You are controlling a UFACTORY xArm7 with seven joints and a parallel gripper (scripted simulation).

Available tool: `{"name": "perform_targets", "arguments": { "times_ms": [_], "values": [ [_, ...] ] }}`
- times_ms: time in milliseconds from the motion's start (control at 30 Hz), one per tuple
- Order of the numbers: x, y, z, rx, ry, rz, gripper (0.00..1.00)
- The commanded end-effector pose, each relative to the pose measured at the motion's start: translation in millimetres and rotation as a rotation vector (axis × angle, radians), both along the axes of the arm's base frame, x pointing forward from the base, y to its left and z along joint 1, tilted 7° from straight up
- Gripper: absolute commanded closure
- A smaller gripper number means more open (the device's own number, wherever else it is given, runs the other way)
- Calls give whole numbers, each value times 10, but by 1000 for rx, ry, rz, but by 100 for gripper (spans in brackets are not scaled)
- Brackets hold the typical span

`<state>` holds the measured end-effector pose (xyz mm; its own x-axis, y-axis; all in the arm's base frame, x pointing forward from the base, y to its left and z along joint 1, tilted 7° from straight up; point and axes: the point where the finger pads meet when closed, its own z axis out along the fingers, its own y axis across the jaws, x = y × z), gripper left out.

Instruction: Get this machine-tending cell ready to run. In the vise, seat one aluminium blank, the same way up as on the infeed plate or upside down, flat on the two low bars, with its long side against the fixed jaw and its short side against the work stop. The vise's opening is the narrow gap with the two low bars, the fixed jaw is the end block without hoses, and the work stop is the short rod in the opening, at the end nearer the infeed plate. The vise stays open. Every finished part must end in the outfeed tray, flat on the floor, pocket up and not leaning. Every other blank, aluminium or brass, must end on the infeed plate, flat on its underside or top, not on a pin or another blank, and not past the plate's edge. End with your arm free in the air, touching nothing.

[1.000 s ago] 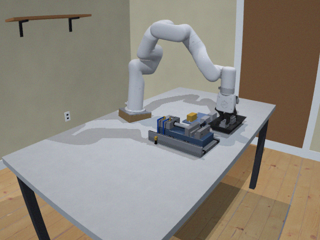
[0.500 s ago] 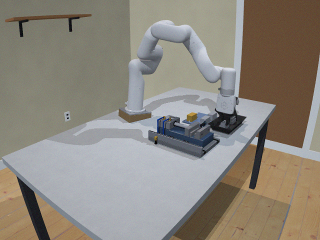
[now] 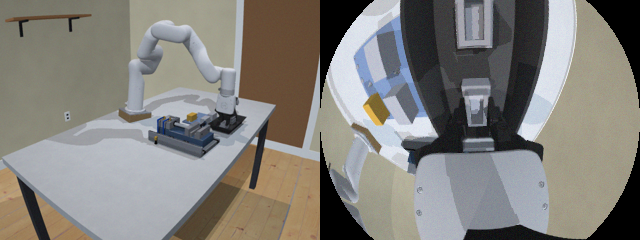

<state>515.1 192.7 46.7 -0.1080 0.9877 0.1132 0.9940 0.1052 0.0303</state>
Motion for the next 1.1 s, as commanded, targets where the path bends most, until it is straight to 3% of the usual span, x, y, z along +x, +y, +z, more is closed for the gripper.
{"name": "perform_targets", "arguments": {
  "times_ms": [0,100,133,1067],
  "values": [
    [16,3,20,1,-5,0,100],
    [16,3,20,1,-5,0,100],
    [16,3,20,1,-5,0,31],
    [16,3,20,1,-5,0,31]
  ]
}}
